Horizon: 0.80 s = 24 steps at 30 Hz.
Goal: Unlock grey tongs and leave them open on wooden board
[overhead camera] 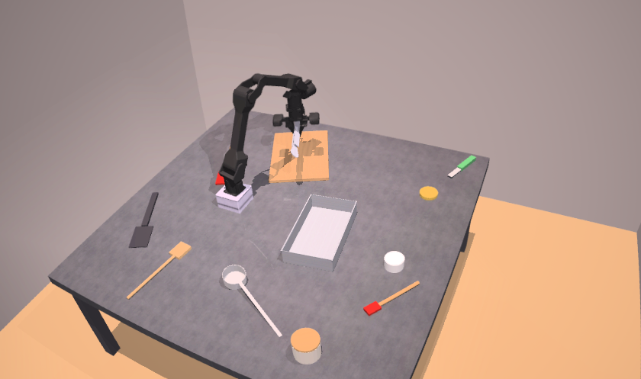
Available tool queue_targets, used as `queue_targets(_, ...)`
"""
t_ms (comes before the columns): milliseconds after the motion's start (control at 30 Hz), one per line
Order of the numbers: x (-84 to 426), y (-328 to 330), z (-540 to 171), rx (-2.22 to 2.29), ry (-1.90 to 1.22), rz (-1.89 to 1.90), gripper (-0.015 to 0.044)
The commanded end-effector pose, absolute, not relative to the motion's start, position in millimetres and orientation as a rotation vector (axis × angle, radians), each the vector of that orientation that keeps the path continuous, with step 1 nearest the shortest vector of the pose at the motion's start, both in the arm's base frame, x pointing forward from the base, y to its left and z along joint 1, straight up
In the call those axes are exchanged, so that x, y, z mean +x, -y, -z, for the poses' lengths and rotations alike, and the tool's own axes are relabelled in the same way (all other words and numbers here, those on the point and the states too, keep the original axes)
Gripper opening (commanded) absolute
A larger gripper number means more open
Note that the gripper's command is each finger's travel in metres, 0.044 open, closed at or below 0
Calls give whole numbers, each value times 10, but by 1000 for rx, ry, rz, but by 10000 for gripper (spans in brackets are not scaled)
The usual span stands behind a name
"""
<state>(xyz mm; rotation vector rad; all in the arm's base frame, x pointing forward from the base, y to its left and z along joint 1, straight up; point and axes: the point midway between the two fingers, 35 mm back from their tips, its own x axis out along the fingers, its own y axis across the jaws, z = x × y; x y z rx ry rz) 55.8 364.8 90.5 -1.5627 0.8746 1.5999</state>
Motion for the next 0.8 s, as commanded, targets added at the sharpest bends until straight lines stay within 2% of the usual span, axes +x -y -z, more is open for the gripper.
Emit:
queue_targets(0,563,-3648,-910,-1577,-868,-1597,-150)
queue_targets(767,568,-3676,-558,-1577,-868,-1597,-150)
